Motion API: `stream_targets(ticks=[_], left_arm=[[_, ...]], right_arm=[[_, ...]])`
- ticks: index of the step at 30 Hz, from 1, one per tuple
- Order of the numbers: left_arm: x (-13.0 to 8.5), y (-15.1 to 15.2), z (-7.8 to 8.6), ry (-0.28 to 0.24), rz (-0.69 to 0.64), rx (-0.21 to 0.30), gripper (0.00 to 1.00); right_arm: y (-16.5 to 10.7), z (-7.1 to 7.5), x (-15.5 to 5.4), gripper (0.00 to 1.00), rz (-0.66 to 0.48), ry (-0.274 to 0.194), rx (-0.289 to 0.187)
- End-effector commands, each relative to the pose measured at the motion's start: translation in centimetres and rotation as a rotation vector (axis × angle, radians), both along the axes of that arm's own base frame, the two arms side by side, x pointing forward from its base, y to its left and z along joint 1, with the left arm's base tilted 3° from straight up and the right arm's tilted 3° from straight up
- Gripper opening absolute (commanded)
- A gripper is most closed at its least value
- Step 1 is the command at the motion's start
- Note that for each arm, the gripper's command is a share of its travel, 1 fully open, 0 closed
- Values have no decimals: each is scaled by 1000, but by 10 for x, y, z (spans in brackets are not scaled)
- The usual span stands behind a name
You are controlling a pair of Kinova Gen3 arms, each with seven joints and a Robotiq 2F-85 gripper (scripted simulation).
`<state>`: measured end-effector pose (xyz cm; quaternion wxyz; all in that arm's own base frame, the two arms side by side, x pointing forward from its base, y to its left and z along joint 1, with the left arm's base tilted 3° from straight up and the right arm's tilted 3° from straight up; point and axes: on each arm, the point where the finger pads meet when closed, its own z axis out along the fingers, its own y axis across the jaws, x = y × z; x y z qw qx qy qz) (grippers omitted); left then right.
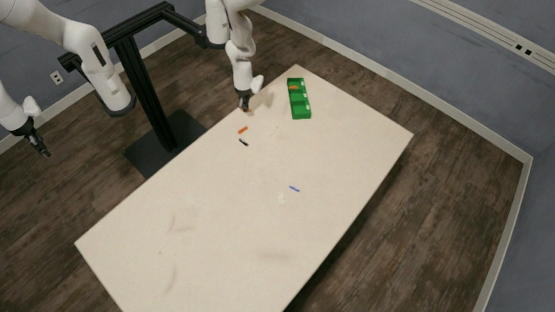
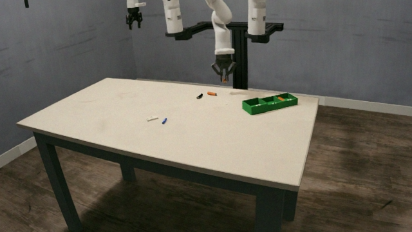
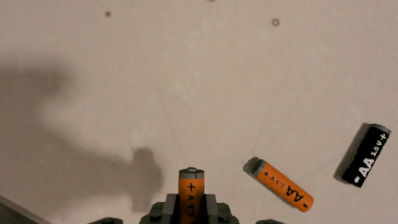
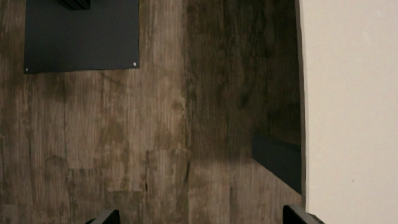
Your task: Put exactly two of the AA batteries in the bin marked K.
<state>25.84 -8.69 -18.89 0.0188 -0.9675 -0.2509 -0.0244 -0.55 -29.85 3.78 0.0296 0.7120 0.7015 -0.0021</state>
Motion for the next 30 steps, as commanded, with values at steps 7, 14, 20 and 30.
stream_targets(ticks=[7, 14, 20, 30], left_arm=[[4, 57, 3, -2, -1, -2, 179], [5, 87, 4, -2, -1, -2, 179], [7, 123, 6, -2, -1, -2, 179], [10, 177, 9, -2, -1, -2, 179]], right_arm=[[0, 0, 0, 1000, 0, 0, -1], [0, 0, 0, 1000, 0, 0, -1], [0, 0, 0, 1000, 0, 0, -1], [0, 0, 0, 1000, 0, 0, -1]])
